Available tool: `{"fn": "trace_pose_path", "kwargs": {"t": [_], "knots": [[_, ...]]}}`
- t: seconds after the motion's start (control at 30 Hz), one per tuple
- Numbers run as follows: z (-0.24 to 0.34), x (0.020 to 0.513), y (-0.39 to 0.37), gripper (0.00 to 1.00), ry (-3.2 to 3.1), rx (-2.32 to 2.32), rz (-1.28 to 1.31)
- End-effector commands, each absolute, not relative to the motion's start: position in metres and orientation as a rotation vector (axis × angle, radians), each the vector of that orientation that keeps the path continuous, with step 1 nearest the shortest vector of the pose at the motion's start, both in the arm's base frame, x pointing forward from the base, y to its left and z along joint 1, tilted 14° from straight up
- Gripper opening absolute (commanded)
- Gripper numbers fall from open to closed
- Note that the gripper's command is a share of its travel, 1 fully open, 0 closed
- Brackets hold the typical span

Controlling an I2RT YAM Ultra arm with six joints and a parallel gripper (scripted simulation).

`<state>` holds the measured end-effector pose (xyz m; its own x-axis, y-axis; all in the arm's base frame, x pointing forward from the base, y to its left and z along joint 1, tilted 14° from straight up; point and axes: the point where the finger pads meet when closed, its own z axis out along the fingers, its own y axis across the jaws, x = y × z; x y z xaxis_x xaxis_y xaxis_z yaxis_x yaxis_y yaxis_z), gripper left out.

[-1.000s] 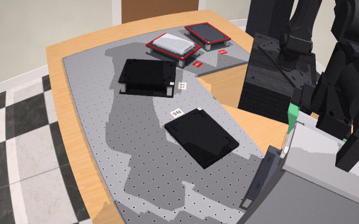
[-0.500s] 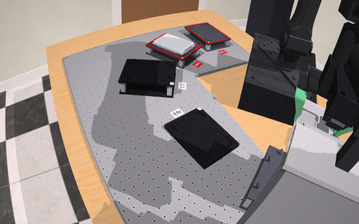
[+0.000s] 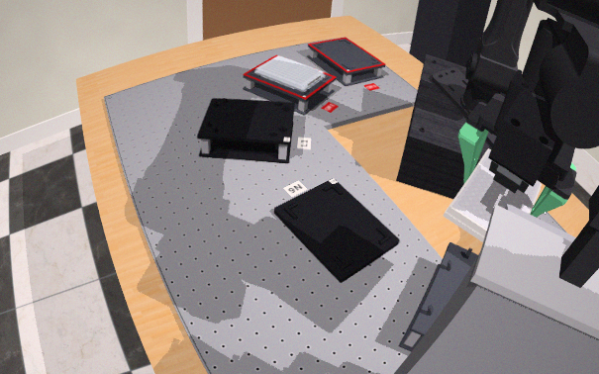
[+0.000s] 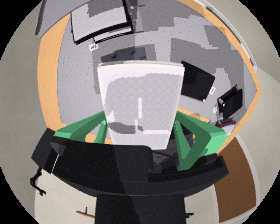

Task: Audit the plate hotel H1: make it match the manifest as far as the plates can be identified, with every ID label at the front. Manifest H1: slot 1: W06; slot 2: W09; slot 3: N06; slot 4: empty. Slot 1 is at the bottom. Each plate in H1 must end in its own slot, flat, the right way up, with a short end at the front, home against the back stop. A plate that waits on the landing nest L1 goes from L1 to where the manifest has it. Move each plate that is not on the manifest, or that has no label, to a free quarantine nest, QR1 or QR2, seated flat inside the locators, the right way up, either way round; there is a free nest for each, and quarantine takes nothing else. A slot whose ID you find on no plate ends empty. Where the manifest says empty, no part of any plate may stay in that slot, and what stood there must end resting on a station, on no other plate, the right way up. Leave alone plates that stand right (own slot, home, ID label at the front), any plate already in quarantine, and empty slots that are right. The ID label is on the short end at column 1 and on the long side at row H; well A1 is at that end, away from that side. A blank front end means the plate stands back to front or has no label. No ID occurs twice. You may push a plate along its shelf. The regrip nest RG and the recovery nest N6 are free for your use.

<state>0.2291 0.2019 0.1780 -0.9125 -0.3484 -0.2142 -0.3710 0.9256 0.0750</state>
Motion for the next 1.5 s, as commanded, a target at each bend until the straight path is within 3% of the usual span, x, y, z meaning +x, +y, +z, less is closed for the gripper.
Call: {"fn": "trace_pose_path", "kwargs": {"t": [0.0,0.67,1.47], "knots": [[0.183,0.233,0.192,0.86,2.885,-0.448,0.208],[0.181,0.272,0.146,0.86,2.946,-0.016,0.244],[0.180,0.313,0.084,0.86,2.943,-0.033,0.241]]}}
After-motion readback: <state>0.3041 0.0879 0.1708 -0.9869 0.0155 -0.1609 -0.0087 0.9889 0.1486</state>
